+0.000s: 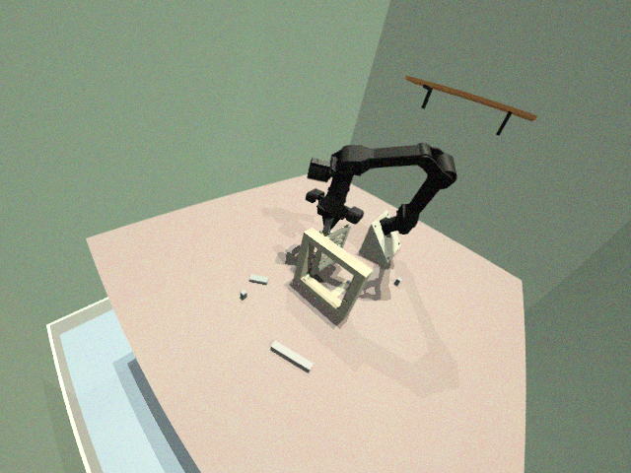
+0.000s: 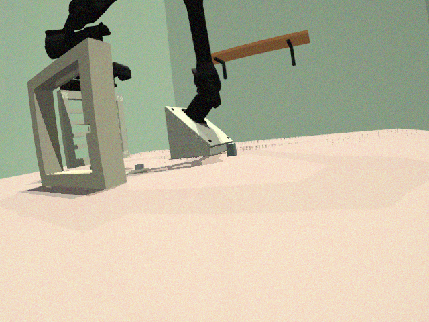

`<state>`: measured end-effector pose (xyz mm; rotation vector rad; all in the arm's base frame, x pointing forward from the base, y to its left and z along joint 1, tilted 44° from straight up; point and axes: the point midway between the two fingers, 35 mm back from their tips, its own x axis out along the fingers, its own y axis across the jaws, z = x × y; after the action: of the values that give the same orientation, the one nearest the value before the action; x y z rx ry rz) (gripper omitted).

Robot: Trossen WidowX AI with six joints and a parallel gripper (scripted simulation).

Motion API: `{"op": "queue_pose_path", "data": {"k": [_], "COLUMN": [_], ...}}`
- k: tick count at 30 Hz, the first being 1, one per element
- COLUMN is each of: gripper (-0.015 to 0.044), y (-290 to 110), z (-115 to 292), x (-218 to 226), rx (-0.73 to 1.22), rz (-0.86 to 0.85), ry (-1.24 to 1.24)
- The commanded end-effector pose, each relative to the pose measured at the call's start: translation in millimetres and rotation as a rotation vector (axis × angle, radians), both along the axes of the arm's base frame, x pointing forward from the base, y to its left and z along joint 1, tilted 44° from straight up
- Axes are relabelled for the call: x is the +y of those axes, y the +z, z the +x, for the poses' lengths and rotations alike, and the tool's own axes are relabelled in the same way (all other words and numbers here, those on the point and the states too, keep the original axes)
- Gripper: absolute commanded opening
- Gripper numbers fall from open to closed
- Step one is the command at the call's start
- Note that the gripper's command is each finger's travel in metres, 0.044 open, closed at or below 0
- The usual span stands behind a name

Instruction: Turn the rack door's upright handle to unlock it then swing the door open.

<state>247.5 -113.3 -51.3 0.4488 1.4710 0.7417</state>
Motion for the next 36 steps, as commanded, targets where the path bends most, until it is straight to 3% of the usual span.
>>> {"op": "queue_pose_path", "data": {"k": [1,4,15,36], "gripper": [0.0013,0.0013,0.0285,0.0285], "y": [-0.5,-0.5,-0.5,19.0], "z": [0.6,0.6,0.6,4.0], "x": [-1.0,-1.0,-1.0,-21.4], "rx": [-0.005,-0.005,-0.005,-0.004], "rz": [-0.001,-0.001,-0.001,-0.003], "ry": [0.007,0.007,0.007,0.006]}}
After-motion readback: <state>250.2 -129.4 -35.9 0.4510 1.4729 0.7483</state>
